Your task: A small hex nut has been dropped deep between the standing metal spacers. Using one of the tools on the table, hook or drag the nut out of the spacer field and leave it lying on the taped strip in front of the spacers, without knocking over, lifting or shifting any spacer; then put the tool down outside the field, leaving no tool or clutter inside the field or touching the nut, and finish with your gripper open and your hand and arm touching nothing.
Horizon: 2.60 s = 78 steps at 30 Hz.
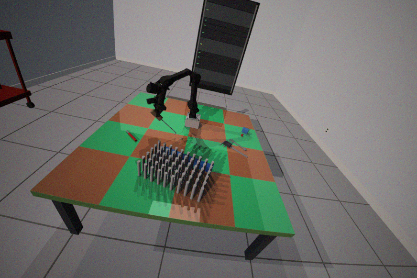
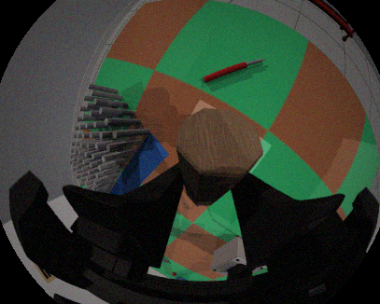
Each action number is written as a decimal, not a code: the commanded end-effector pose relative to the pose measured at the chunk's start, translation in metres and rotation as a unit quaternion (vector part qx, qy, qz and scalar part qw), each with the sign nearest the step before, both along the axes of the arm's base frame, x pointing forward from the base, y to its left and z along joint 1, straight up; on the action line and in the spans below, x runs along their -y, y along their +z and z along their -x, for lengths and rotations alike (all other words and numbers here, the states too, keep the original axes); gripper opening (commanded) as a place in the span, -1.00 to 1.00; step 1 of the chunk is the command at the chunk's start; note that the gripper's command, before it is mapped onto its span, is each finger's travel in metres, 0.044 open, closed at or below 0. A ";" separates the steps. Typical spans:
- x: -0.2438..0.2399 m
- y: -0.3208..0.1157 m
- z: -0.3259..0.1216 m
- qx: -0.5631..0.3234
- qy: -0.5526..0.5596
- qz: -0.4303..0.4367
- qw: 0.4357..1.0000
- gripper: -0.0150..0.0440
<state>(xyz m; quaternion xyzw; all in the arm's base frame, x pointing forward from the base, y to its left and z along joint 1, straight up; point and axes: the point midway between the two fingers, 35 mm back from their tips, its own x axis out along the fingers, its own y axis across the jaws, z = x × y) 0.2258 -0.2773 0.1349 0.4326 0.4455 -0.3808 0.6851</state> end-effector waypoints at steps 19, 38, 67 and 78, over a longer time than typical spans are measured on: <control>-0.066 0.000 -0.046 -0.068 0.348 0.120 0.927 -0.49; -0.126 0.000 -0.072 -0.115 0.607 0.213 0.757 -0.49; -0.219 0.002 -0.088 -0.165 0.863 0.321 0.354 -0.49; -0.253 0.003 -0.086 -0.178 0.904 0.348 0.174 -0.49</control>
